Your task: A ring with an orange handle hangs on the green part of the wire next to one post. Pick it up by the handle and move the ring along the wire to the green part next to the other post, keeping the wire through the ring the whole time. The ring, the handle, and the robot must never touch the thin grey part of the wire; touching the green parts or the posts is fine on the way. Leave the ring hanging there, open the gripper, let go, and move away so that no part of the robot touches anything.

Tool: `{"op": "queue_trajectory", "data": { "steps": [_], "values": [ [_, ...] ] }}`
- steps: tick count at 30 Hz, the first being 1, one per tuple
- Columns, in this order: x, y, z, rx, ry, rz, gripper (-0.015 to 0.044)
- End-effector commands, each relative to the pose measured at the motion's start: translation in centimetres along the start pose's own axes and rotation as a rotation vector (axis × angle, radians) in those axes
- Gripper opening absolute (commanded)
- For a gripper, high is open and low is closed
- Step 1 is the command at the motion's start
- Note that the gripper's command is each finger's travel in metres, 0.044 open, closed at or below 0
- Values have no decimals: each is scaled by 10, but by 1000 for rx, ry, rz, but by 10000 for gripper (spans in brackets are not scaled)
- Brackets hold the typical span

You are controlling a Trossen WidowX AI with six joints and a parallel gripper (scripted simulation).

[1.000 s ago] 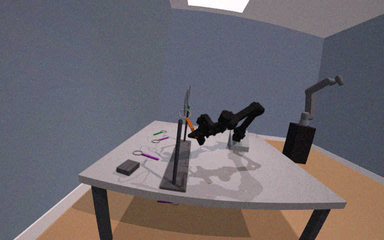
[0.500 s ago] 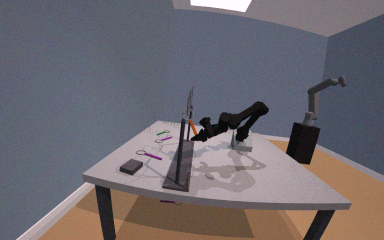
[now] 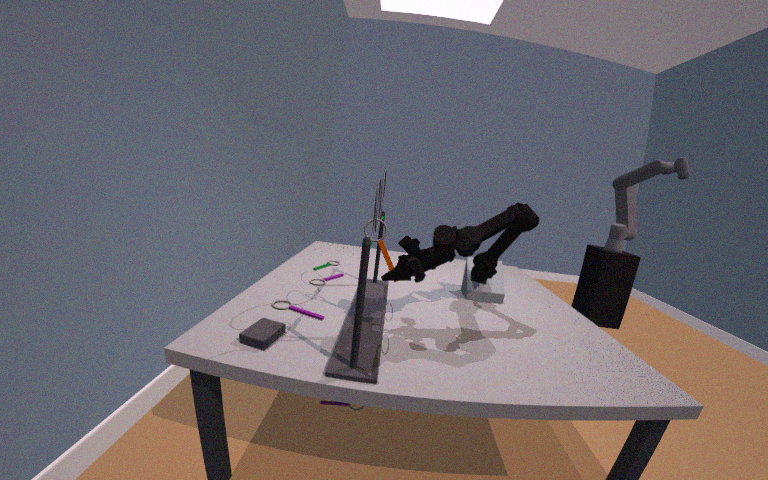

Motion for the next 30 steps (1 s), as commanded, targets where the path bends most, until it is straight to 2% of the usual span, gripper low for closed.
{"op": "queue_trajectory", "data": {
  "steps": [1, 30],
  "values": [
    [-9, 1, -2, 6, -33, -51, -150],
    [-46, 11, -9, 11, -105, -173, -150]
  ]
}}
Point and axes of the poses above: the point midway between the two fingers, 35 mm back from their tips, its own z axis out along the fingers, its own x axis across the jaws, y = z × x, the point moved 9 cm from there along -z, back along the fingers, and after that the axes turned 7 degrees about z, right-handed, at the moved point
